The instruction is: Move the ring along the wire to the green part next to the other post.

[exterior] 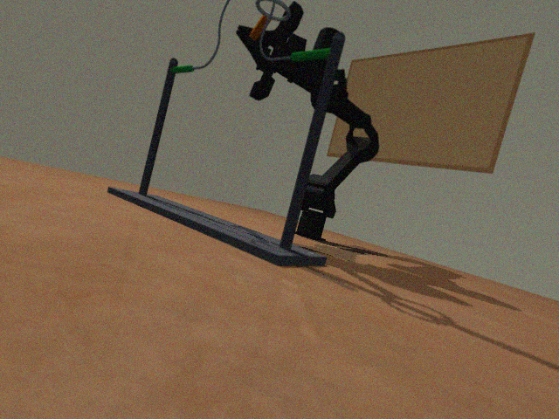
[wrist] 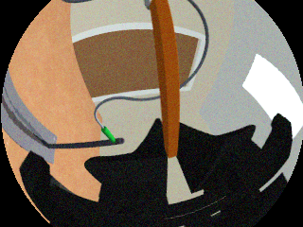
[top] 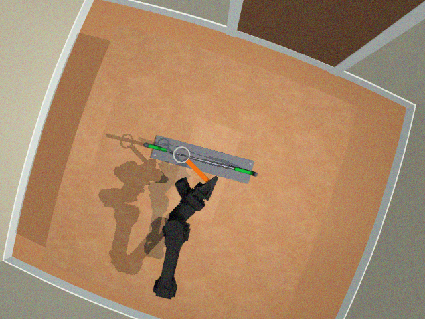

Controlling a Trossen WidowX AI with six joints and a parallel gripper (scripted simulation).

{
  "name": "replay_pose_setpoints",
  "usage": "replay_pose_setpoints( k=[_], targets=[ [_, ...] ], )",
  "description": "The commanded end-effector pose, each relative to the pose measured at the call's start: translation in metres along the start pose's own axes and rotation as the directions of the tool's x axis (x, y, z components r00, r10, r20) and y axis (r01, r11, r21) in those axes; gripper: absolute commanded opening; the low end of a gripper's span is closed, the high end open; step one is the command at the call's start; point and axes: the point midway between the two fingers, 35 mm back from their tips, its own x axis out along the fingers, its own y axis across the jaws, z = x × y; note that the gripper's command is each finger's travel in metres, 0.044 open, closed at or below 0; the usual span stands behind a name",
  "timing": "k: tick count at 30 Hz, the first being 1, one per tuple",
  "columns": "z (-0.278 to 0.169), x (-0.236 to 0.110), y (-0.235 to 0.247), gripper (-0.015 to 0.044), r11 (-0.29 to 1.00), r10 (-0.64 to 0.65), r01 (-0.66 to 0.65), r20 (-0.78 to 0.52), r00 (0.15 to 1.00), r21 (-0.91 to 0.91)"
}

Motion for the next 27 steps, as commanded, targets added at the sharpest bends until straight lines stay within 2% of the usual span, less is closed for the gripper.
replay_pose_setpoints(
  k=[1,15,27],
  targets=[
    [-0.001,0.000,-0.002,-0.0150,0.998,-0.029,0.029,0.006,1.000,-0.051],
    [-0.001,0.001,-0.003,-0.0150,0.982,-0.090,0.093,0.026,0.996,-0.162],
    [-0.005,0.001,0.014,-0.0150,0.990,-0.070,0.072,0.017,0.997,-0.124]
  ],
)
